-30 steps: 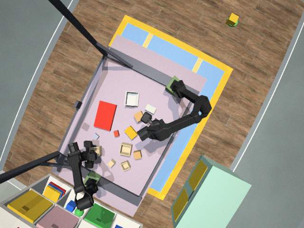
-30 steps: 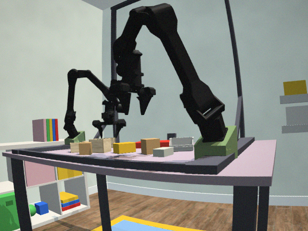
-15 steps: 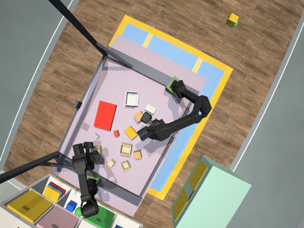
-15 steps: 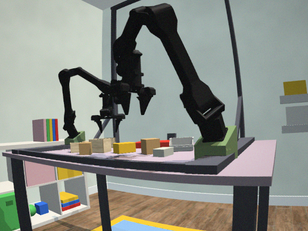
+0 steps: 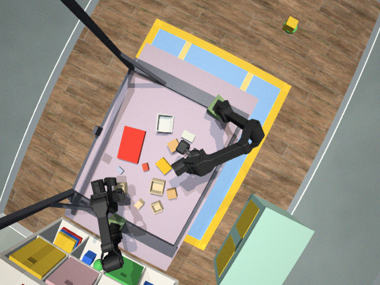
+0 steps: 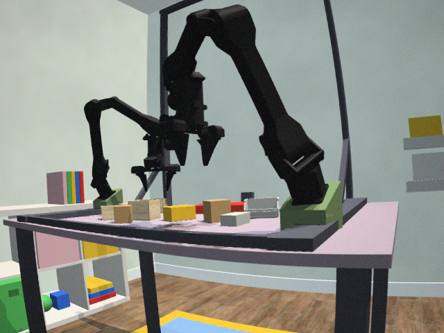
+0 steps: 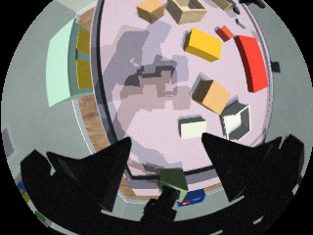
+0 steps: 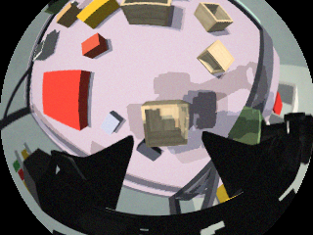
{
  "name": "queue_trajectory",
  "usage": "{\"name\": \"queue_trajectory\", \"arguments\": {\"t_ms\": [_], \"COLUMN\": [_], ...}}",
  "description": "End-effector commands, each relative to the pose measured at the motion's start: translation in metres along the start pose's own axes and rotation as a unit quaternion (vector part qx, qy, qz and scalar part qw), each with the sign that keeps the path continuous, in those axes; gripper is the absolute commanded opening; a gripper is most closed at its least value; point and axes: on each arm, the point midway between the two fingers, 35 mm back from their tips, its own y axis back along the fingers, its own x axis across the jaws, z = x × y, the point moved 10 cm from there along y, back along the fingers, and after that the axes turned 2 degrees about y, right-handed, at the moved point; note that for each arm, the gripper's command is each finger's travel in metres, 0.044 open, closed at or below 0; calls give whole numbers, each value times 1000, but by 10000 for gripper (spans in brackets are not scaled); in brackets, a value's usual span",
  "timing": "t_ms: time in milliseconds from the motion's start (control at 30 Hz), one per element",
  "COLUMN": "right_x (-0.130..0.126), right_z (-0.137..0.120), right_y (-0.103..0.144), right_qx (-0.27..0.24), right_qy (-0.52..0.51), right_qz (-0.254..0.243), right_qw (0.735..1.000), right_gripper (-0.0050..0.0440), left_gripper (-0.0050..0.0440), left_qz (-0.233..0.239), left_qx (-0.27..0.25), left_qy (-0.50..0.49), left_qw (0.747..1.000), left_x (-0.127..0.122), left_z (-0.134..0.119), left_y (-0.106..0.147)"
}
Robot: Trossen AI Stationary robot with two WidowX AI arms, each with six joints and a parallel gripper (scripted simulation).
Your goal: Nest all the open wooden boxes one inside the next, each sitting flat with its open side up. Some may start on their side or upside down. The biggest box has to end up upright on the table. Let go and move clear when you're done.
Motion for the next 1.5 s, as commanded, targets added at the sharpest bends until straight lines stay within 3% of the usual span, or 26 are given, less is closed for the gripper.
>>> {"name": "queue_trajectory", "arguments": {"t_ms": [0, 967, 1167, 1467], "right_x": [1, 1, 1, 1], "right_z": [2, 2, 2, 2], "right_y": [5, 5, 5, 7], "right_qx": [4, 4, 1, 1], "right_qy": [-1, -1, 44, 264], "right_qz": [10, 10, 10, 14], "right_qw": [1000, 1000, 999, 964], "right_gripper": [400, 400, 256, 40], "left_gripper": [400, 400, 400, 400], "left_qz": [-2, -2, -2, -2], "left_qx": [-8, -8, -8, -8], "left_qy": [5, 5, 5, 5], "left_qw": [1000, 1000, 1000, 1000], "left_x": [3, 3, 3, 3], "left_z": [0, 0, 0, 0], "left_y": [4, 4, 4, 4]}}
